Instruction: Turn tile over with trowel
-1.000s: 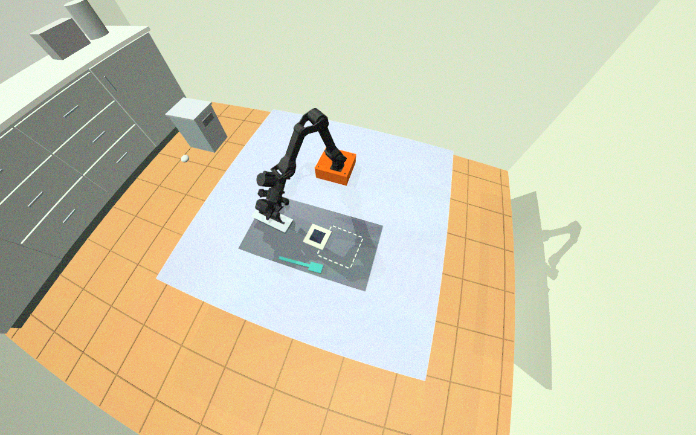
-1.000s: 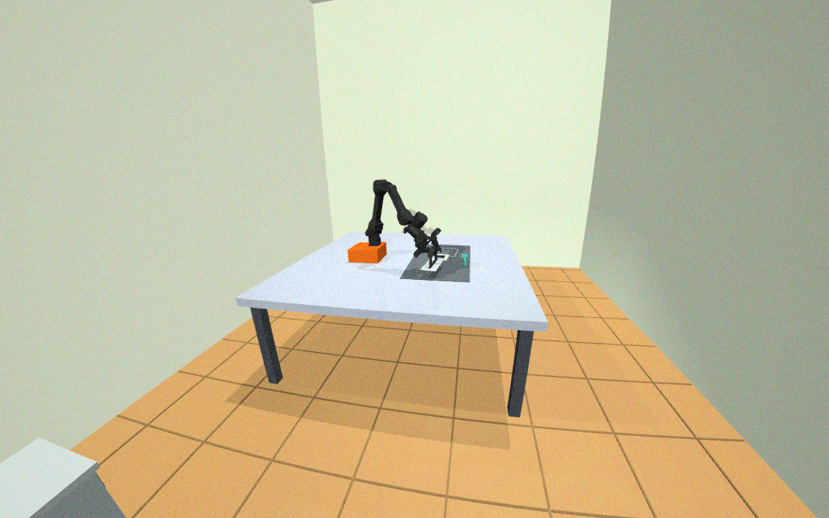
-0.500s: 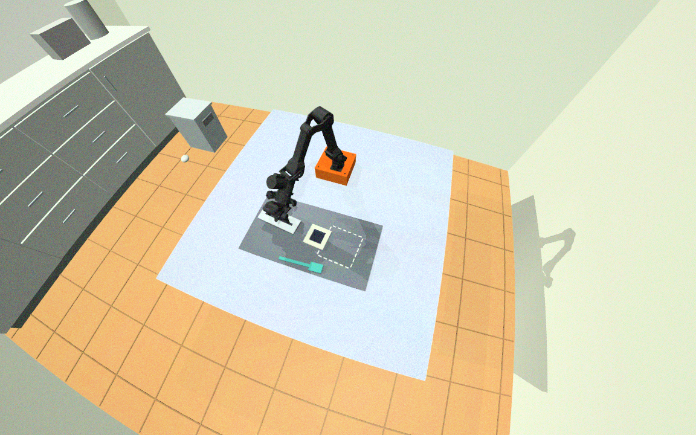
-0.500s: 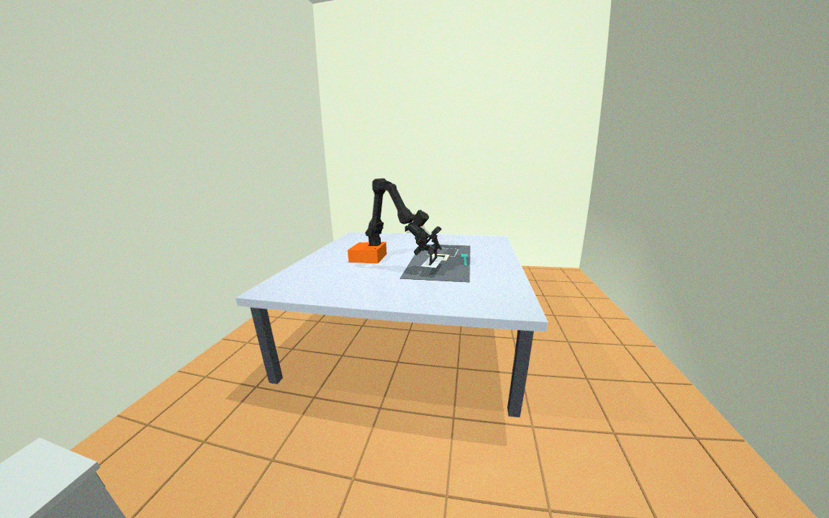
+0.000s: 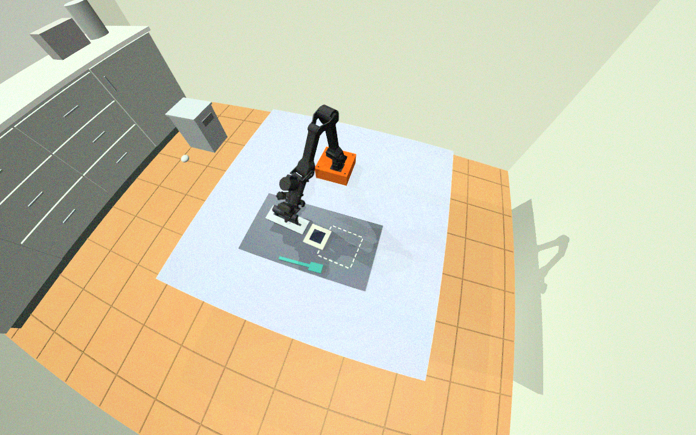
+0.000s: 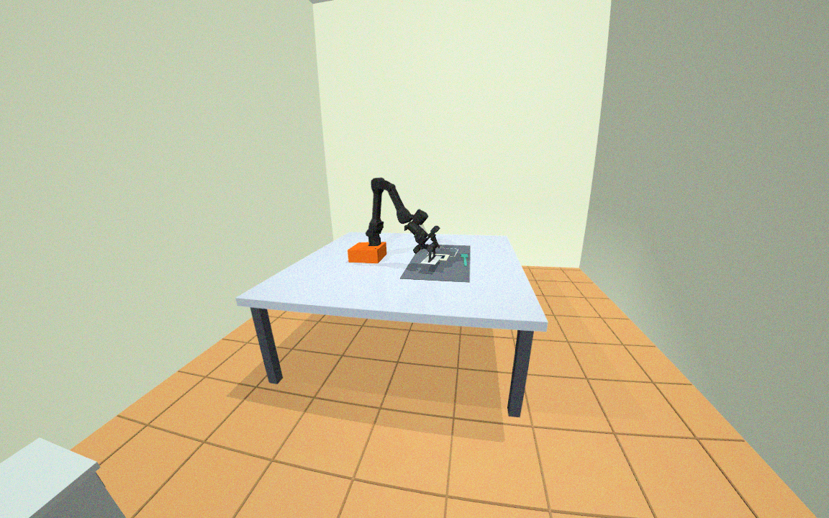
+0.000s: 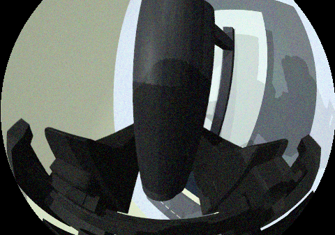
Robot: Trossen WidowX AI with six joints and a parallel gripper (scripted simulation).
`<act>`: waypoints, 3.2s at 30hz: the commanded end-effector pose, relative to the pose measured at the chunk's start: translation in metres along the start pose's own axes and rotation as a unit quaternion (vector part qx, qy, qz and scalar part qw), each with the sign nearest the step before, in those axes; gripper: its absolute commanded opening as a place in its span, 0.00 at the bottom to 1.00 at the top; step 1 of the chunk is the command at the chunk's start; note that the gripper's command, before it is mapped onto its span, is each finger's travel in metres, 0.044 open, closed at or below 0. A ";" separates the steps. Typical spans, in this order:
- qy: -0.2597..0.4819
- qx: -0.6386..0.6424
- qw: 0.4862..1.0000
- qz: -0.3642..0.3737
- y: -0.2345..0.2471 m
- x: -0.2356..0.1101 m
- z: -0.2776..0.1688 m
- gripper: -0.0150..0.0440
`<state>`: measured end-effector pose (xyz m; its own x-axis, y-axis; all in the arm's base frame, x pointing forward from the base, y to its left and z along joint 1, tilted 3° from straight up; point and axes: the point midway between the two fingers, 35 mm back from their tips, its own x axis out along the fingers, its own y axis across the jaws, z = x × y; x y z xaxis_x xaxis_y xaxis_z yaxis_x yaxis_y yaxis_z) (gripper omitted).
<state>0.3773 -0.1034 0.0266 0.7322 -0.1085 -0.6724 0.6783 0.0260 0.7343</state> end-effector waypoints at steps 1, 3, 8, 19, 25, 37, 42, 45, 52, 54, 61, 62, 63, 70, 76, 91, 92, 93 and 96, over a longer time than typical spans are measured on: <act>-0.004 0.000 1.000 0.012 0.007 -0.003 0.001 0.25; -0.004 0.000 1.000 0.012 0.006 -0.002 0.001 0.25; -0.004 0.000 1.000 0.012 0.002 0.005 0.001 0.25; -0.004 0.000 1.000 0.012 -0.009 0.019 0.000 0.25; -0.004 0.000 1.000 0.012 -0.016 0.026 -0.001 0.25; -0.004 0.000 1.000 0.011 -0.017 0.029 -0.012 0.25; -0.004 0.000 1.000 0.011 -0.017 0.029 -0.020 0.25; -0.003 0.000 1.000 0.011 -0.016 0.029 -0.025 0.25; -0.003 0.001 1.000 0.011 -0.015 0.028 -0.037 0.25; -0.003 0.001 1.000 0.011 -0.015 0.028 -0.040 0.25; -0.003 0.001 1.000 0.011 -0.015 0.027 -0.051 0.25; -0.003 0.002 1.000 0.012 -0.014 0.027 -0.052 0.25; -0.003 0.002 1.000 0.012 -0.014 0.026 -0.053 0.25; 0.020 0.028 0.999 0.012 -0.010 0.022 -0.048 0.25; 0.031 0.041 0.999 0.012 -0.002 0.016 -0.049 0.25; 0.032 0.042 0.999 0.012 0.021 -0.004 -0.067 0.25; 0.032 0.042 0.999 0.012 0.022 -0.005 -0.068 0.25; 0.032 0.042 0.999 0.012 0.024 -0.006 -0.070 0.25; 0.032 0.042 0.999 0.012 0.027 -0.009 -0.076 0.25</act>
<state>0.3874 -0.0326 0.0312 0.7317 -0.0458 -0.6801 0.6781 -0.0535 0.7331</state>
